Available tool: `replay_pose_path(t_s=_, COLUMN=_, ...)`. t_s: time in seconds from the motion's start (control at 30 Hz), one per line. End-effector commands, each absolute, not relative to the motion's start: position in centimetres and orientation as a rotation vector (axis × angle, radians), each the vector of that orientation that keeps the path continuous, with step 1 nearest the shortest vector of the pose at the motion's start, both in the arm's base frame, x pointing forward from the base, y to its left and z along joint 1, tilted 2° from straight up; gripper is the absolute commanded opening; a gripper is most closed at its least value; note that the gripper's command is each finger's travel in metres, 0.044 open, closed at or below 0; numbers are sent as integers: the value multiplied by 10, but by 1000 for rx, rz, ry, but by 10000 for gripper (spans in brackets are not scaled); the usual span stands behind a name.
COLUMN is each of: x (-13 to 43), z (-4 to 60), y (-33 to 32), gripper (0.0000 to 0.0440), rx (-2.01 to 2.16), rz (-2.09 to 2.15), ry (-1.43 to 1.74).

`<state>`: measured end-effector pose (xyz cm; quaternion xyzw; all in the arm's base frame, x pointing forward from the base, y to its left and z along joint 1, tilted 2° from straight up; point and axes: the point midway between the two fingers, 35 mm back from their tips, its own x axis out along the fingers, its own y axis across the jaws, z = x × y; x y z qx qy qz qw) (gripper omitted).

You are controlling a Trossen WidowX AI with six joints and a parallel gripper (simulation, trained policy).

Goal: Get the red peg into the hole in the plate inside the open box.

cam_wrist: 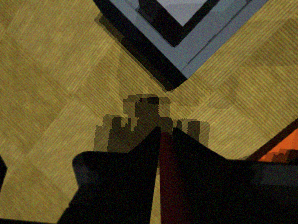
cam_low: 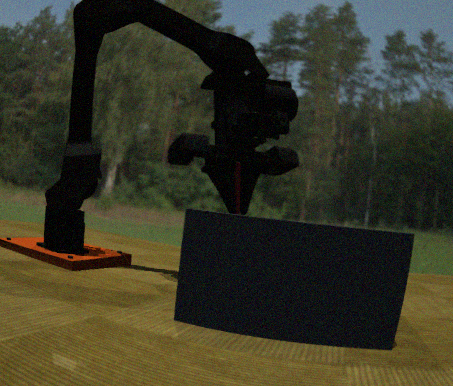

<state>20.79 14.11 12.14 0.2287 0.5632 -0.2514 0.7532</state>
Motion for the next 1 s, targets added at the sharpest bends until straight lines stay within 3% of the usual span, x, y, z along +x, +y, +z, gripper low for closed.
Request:
replay_pose_path(t_s=0.0, x=217, z=128, y=135, gripper=0, rx=526, rz=-573, ry=1199)
replay_pose_path(t_s=0.97, x=321, z=136, y=41, gripper=0, rx=614, rz=-725, ry=1047)
